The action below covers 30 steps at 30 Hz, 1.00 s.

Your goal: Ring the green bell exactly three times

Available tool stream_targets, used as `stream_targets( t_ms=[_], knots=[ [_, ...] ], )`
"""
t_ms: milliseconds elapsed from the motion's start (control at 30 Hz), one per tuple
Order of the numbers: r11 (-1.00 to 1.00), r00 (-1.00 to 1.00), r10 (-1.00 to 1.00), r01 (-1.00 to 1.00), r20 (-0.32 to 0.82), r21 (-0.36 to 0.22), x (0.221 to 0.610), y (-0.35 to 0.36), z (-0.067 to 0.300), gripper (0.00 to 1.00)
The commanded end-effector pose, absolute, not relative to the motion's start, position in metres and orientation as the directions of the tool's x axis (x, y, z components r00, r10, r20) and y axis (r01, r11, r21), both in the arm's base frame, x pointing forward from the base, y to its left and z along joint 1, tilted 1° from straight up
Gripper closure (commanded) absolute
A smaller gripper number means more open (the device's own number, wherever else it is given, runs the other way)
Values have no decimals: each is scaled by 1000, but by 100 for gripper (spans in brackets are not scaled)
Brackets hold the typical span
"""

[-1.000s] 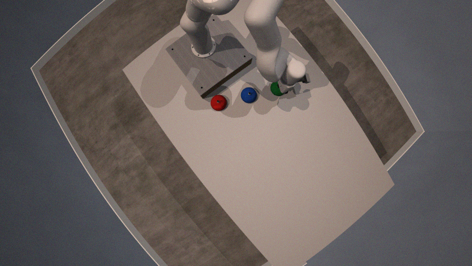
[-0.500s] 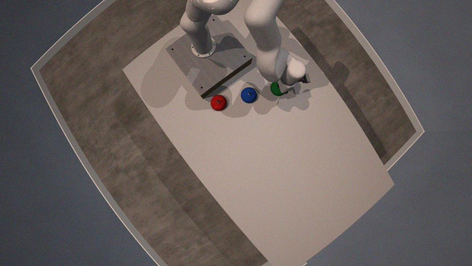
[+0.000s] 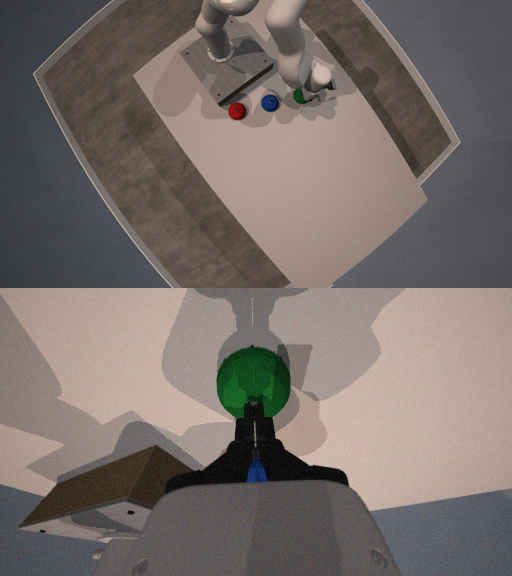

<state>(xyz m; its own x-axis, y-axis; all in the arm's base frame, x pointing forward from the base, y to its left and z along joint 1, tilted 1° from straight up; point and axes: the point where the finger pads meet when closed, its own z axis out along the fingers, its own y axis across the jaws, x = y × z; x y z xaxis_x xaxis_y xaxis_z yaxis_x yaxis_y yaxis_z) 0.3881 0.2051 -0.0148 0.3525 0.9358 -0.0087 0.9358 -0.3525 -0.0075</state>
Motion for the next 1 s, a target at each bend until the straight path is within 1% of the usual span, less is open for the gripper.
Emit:
stream_targets(
  t_ms=[0,967],
  knots=[
    [-352,352,936,936,-8,-7,389,205,-14,100],
    [-352,352,936,936,-8,-7,389,205,-9,100]
  ],
)
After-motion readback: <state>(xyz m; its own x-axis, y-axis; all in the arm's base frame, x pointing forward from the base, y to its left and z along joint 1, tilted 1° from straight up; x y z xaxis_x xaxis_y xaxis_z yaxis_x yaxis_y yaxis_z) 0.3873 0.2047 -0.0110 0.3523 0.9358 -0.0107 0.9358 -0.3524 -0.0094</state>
